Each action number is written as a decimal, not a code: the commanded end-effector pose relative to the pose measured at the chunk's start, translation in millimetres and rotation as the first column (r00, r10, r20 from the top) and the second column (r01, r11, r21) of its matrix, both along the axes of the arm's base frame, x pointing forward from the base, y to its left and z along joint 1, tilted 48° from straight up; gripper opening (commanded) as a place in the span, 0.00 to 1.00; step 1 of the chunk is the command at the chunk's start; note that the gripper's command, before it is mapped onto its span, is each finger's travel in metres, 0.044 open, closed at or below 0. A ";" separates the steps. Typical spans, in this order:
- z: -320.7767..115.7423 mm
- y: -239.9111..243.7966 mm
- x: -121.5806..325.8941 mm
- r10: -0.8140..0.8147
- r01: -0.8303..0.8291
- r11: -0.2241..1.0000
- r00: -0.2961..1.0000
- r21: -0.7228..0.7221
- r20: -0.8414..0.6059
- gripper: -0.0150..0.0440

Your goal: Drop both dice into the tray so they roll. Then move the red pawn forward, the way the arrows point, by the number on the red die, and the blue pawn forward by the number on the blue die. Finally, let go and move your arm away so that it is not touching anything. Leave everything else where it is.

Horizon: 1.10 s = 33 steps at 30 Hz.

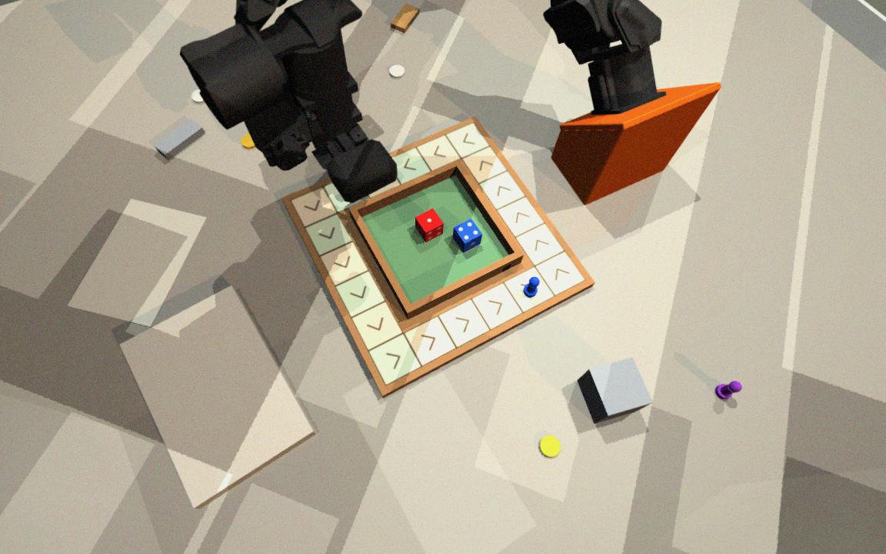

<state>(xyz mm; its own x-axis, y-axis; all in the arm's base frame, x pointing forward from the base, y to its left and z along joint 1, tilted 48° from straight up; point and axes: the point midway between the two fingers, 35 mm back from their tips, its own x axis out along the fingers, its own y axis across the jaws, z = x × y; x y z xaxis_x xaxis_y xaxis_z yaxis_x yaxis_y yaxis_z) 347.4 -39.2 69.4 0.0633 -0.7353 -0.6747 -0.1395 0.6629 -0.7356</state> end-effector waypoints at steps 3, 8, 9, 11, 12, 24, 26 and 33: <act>-16.9 -19.3 -0.1 -0.001 0.001 1.000 1.000 -0.006 -0.008 0.25; -17.9 -20.5 0.0 -0.001 0.001 1.000 1.000 -0.007 -0.008 0.25; -18.5 -21.1 0.0 -0.001 0.001 1.000 1.000 -0.007 -0.008 0.25; -19.9 -22.7 0.2 -0.001 0.001 1.000 1.000 -0.007 -0.008 0.25; -20.9 -23.7 0.3 -0.001 0.001 1.000 1.000 -0.007 -0.008 0.25; -25.5 -29.2 1.1 -0.004 0.004 1.000 1.000 -0.003 -0.004 0.43; -25.5 -29.2 1.1 -0.004 0.004 1.000 1.000 -0.003 -0.004 0.52; -25.5 -29.2 1.1 -0.004 0.004 1.000 1.000 -0.003 -0.004 0.83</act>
